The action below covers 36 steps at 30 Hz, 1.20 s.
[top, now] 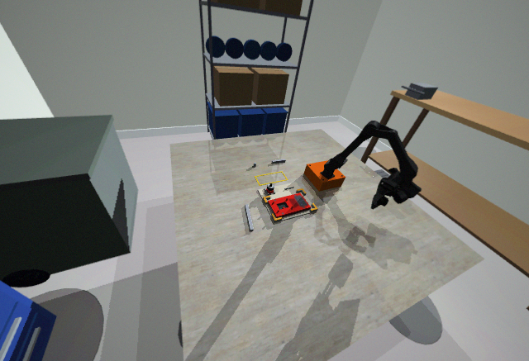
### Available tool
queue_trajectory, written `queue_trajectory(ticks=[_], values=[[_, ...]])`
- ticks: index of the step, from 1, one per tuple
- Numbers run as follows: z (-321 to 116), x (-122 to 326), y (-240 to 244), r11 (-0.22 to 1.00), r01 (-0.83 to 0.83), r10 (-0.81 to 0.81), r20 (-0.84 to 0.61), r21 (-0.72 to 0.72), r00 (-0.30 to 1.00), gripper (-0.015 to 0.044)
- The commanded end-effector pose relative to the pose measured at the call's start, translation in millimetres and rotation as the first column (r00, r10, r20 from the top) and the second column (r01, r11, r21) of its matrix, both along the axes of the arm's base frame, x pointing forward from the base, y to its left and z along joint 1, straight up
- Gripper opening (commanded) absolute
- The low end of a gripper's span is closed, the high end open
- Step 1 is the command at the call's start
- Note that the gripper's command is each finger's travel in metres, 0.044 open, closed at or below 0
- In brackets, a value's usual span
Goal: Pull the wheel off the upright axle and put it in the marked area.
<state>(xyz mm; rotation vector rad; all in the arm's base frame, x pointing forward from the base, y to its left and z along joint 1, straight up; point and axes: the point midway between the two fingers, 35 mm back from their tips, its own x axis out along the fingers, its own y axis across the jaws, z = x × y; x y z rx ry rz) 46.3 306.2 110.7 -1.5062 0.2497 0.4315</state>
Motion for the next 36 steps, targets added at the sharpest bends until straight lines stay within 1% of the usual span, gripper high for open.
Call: queue_trajectory(ticks=[1, 4, 10, 16, 21, 26, 31, 36], values=[[0, 1, 0, 1.000, 0.004, -0.004, -0.002, 0.001, 1.000, 0.0374], [-2, 12, -2, 0.998, 0.060, -0.060, -0.027, 0.018, 0.998, 0.0300], [-10, 61, -15, 0.944, 0.317, -0.303, -0.142, 0.088, 0.942, 0.0300], [-20, 110, -38, 0.802, 0.581, -0.536, -0.262, 0.141, 0.803, 0.0300], [-26, 146, -62, 0.622, 0.763, -0.682, -0.357, 0.177, 0.638, 0.0300], [-26, 182, -92, 0.398, 0.889, -0.773, -0.440, 0.225, 0.457, 0.0300], [-28, 208, -120, 0.180, 0.951, -0.808, -0.514, 0.250, 0.289, 0.0300], [-32, 234, -153, -0.069, 0.966, -0.794, -0.600, 0.247, 0.097, 0.0300]])
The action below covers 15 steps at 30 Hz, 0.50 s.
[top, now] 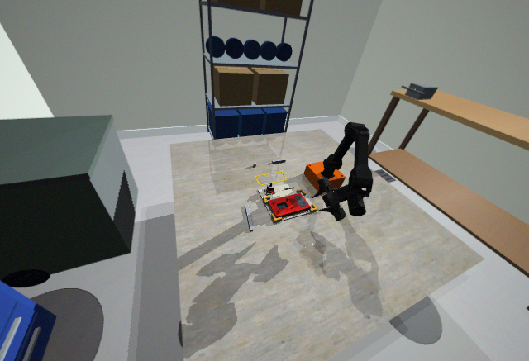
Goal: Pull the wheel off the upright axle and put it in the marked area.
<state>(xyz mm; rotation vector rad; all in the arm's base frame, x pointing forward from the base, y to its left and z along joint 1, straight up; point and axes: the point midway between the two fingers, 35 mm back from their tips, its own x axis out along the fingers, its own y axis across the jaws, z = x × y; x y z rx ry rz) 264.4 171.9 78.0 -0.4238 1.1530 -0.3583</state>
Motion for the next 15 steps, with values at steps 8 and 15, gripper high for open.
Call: queue_trajectory(ticks=[8, 15], values=[[-2, 50, -77, 0.830, 0.503, -0.511, -0.033, 0.241, 0.859, 0.0300], [-1, 71, -134, 0.547, 0.749, -0.780, -0.098, 0.374, 0.618, 0.0300]])
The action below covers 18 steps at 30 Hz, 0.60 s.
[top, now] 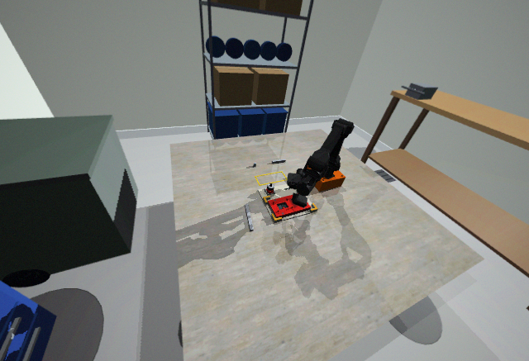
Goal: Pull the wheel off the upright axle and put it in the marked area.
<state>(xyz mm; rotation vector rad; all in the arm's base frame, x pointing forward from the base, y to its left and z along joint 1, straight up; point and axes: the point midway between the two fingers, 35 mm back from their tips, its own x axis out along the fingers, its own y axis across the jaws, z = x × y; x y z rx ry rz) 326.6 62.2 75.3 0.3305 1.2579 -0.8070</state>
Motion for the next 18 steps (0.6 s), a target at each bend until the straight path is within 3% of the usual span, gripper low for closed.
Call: queue_trajectory(ticks=[1, 9, 18], values=[[2, 10, -33, 0.977, 0.194, -0.196, 0.014, 0.086, 0.980, 0.0300], [2, 19, -85, 0.853, 0.476, -0.487, -0.002, 0.215, 0.873, 0.0300], [6, 25, -156, 0.492, 0.783, -0.832, -0.060, 0.381, 0.552, 0.0300]])
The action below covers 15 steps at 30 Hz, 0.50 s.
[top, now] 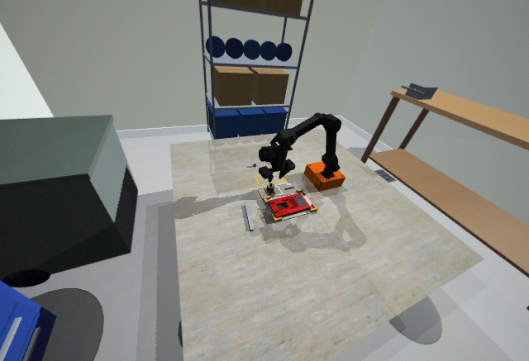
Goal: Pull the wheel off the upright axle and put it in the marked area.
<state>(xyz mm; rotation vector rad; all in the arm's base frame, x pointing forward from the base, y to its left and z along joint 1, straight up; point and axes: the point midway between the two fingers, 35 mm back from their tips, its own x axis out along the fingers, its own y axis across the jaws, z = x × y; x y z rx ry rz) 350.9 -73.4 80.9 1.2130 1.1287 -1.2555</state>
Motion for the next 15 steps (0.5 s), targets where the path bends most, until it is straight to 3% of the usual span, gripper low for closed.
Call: queue_trajectory(ticks=[1, 15], values=[[1, 1, -22, 0.987, 0.149, -0.150, 0.017, 0.059, 0.989, 0.0300], [-17, 0, -26, 0.987, 0.149, -0.150, 0.017, 0.059, 0.989, 0.0300]])
